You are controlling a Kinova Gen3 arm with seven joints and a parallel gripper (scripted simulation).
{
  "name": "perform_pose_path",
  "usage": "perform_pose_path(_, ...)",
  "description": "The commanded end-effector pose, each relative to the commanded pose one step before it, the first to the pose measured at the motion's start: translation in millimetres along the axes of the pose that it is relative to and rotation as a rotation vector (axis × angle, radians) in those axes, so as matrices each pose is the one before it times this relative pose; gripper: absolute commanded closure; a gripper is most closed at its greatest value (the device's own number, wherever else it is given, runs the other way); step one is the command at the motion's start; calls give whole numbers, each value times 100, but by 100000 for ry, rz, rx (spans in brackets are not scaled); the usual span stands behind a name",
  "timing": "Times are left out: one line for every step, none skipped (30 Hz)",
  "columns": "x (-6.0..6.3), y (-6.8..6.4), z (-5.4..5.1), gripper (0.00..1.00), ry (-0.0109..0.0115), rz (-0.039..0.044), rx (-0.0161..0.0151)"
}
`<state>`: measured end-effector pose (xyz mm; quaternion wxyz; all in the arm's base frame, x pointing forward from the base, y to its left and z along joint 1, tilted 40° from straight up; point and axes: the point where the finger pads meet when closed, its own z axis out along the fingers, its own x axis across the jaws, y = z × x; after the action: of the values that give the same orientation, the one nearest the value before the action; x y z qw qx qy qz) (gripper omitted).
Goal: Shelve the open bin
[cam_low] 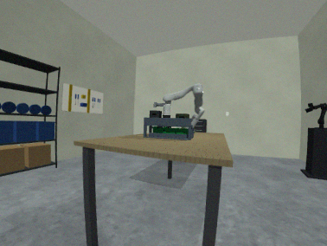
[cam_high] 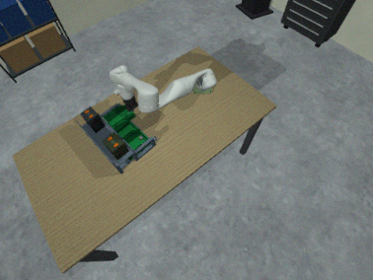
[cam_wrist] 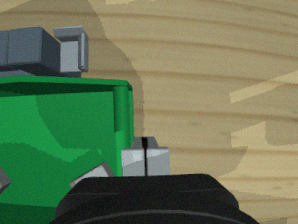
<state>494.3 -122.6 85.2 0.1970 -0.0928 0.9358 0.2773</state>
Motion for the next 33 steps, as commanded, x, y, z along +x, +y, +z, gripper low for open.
perform_pose_path(-196,243,47,100,253,41,-569)
perform_pose_path(0,0,0,100,0,0,0)
perform_pose_path(-45,0,-1,100,0,0,1)
perform_pose_path(-47,0,-1,100,1,0,1)
perform_pose_path(-48,0,-1,100,1,0,1)
perform_pose_path(-49,0,-1,100,1,0,1)
perform_pose_path(-51,0,-1,100,1,0,1)
perform_pose_path(-52,0,-1,100,0,0,1)
perform_pose_path(-53,0,-1,100,0,0,1)
perform_pose_path(-55,0,-1,100,0,0,1)
perform_pose_path(-56,0,-1,100,1,0,1)
perform_pose_path(-57,0,-1,100,1,0,1)
perform_pose_path(-58,0,-1,100,1,0,1)
perform_pose_path(-59,0,-1,100,1,0,1)
perform_pose_path(-60,0,-1,100,1,0,1)
perform_pose_path(-61,0,-1,100,0,0,1)
perform_pose_path(-63,0,-1,100,0,0,1)
perform_pose_path(0,0,0,100,0,0,0)
perform_pose_path(0,0,0,100,0,0,0)
perform_pose_path(-64,0,-1,100,1,0,1)
perform_pose_path(-64,0,-1,100,1,0,1)
perform_pose_path(-65,0,-1,100,1,0,1)
perform_pose_path(-66,0,-1,100,1,0,1)
perform_pose_path(-67,0,-1,100,1,0,1)
perform_pose_path(-68,0,-1,100,1,0,1)
perform_pose_path(-69,0,-1,100,0,0,1)
perform_pose_path(-69,0,-1,100,1,0,1)
perform_pose_path(-70,0,-1,100,1,0,1)
perform_pose_path(-71,0,-1,100,1,0,1)
perform_pose_path(-71,0,-1,100,1,0,1)
perform_pose_path(-72,1,-1,100,1,0,1)
perform_pose_path(-72,0,-1,100,1,0,1)
perform_pose_path(-73,0,-1,100,1,0,1)
